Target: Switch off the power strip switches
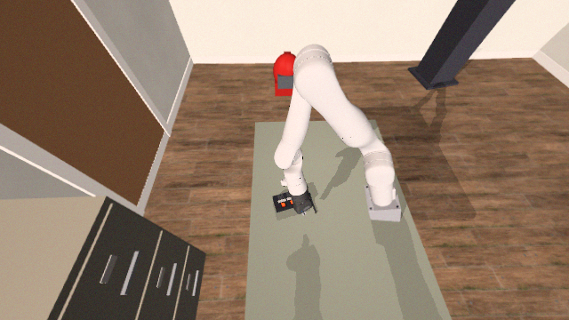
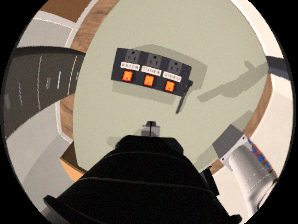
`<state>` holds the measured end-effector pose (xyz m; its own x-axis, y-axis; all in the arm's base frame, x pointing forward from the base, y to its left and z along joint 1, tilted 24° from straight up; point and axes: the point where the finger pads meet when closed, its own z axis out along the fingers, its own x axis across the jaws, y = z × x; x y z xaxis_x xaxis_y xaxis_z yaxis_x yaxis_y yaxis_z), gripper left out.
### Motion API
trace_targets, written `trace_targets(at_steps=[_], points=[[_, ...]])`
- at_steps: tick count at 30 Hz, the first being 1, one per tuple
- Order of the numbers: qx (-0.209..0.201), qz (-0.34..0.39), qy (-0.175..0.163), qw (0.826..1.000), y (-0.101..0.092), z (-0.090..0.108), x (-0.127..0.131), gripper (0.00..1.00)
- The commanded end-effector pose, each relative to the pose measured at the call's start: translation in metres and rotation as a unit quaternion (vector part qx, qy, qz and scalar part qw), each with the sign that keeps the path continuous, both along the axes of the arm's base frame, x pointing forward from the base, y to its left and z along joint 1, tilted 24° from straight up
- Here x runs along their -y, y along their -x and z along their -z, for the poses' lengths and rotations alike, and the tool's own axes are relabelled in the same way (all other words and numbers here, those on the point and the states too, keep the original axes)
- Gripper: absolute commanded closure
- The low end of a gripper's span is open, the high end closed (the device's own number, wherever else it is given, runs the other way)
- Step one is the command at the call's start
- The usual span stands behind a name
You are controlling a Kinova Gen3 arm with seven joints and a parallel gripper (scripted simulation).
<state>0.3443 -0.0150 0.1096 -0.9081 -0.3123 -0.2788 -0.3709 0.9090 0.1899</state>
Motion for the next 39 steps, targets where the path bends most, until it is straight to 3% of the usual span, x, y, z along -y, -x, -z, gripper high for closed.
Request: trace_targets(at_steps=[1, 39], points=[[-0.001, 0.001, -0.002, 1.0, 0.0, 0.003, -0.001, 1.0], [-0.001, 0.002, -0.002, 1.0, -0.011, 0.029, 0.003, 1.0]])
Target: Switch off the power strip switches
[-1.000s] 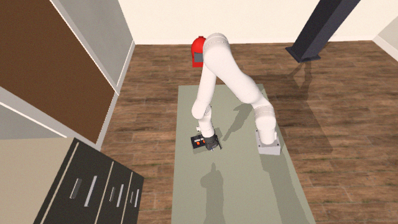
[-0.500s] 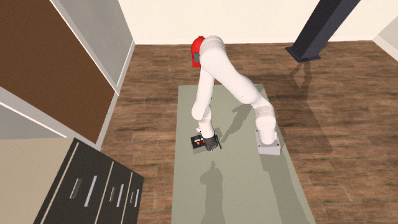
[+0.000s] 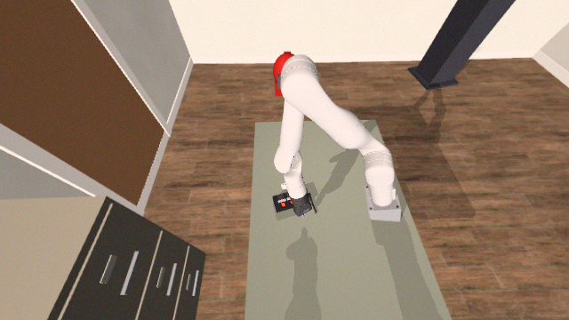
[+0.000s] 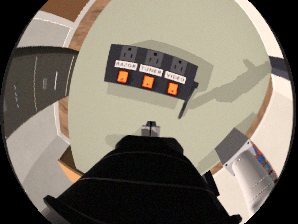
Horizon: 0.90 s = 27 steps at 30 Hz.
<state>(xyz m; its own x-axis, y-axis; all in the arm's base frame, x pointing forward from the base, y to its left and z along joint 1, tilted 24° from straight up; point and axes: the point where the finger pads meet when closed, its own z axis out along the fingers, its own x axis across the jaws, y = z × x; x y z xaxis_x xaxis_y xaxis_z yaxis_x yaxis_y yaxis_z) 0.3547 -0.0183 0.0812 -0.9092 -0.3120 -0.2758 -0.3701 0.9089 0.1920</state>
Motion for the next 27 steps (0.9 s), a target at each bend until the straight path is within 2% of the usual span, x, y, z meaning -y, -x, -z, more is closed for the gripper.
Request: trace_targets(at_steps=[1, 27], points=[[0.001, 0.002, -0.001, 1.0, -0.003, 0.007, 0.001, 1.0], [-0.001, 0.004, 0.0, 1.0, -0.006, 0.021, 0.004, 1.0]])
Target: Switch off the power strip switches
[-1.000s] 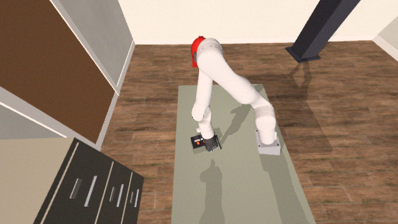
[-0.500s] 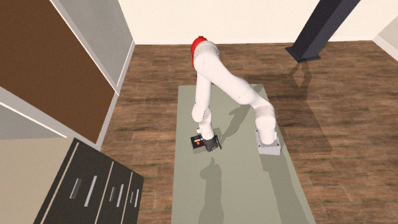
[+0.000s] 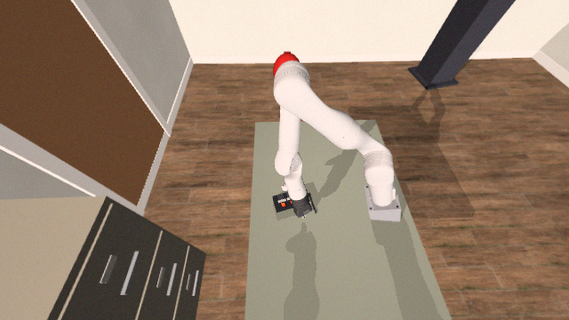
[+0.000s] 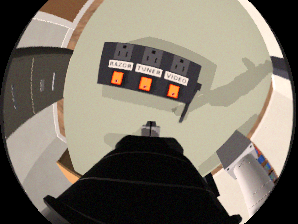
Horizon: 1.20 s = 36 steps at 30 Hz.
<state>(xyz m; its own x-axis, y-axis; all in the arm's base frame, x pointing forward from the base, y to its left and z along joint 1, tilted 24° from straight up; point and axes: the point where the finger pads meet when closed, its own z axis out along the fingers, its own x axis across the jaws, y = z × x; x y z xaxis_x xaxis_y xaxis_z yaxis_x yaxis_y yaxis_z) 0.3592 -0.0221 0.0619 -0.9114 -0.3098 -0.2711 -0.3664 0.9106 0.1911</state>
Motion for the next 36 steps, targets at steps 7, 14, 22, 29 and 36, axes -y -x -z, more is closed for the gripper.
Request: trace_targets(at_steps=[7, 14, 22, 29, 36], points=[[0.001, 0.003, -0.001, 1.0, -0.0022, 0.0049, 0.0012, 1.0], [0.0, 0.003, -0.001, 1.0, -0.0025, 0.0069, 0.0018, 1.0], [0.0, 0.004, 0.0, 1.0, -0.0027, 0.0086, 0.0022, 1.0], [0.0, 0.004, 0.0, 1.0, -0.0027, 0.0086, 0.0022, 1.0], [0.0, 0.004, 0.0, 1.0, -0.0027, 0.0086, 0.0022, 1.0]])
